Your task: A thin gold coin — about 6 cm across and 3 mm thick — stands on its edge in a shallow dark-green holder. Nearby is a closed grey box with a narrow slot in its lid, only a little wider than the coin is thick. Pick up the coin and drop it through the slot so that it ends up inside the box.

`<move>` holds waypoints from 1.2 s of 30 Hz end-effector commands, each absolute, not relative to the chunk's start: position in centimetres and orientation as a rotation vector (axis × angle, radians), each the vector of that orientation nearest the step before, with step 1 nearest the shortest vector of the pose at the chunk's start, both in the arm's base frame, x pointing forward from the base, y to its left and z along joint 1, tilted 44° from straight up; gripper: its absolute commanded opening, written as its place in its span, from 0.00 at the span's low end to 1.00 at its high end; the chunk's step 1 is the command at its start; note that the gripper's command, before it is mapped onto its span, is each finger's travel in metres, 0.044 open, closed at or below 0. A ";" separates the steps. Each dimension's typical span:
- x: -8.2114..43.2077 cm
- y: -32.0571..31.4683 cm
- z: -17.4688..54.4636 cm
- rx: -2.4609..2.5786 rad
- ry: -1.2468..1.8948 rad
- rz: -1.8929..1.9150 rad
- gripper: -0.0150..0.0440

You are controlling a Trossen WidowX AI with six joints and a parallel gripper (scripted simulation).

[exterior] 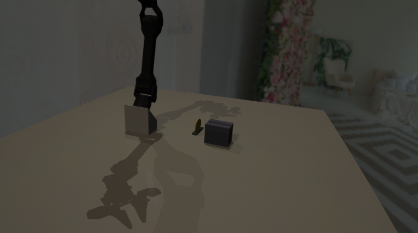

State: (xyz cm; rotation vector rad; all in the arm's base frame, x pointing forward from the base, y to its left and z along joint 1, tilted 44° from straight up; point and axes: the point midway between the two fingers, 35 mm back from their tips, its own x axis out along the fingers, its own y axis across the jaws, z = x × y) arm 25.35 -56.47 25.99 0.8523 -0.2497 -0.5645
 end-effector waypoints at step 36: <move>32.8 -6.0 9.9 -0.392 0.835 0.949 0.53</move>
